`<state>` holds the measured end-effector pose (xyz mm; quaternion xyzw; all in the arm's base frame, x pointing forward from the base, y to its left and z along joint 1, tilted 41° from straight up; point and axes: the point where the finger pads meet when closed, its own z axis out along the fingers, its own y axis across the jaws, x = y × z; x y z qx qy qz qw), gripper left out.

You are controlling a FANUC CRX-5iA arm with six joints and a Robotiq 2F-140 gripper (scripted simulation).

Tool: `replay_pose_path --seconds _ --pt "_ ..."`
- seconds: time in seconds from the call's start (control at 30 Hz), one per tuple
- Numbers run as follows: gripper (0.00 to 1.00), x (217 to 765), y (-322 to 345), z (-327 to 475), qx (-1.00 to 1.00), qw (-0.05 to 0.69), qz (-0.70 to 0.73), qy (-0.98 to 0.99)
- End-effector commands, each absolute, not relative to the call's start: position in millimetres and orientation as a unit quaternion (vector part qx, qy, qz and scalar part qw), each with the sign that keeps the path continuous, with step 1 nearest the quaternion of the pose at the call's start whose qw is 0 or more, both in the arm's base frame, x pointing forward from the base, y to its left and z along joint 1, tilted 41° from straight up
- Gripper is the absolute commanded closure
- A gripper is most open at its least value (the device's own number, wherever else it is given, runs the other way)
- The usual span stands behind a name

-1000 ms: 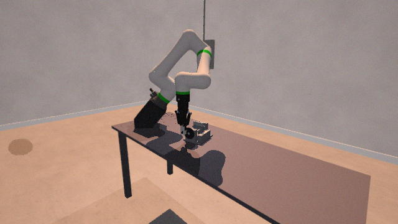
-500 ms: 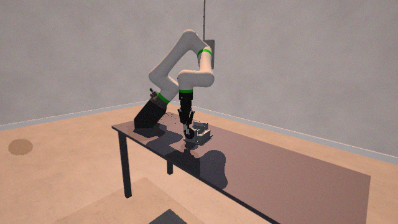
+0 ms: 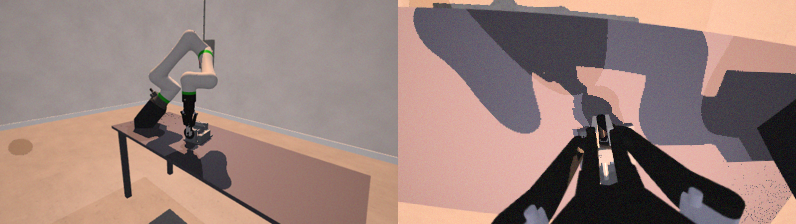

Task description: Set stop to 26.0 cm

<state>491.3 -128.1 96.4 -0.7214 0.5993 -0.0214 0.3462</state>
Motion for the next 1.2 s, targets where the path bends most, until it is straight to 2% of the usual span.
replay_pose_path --seconds 0.0,0.53,1.17 --pt "0.96 497 -126 94 -0.721 0.346 -0.021 0.599" --pt "0.96 510 -112 72 -0.721 0.346 -0.021 0.599" --pt "0.96 496 -105 47 -0.721 0.346 -0.021 0.599"
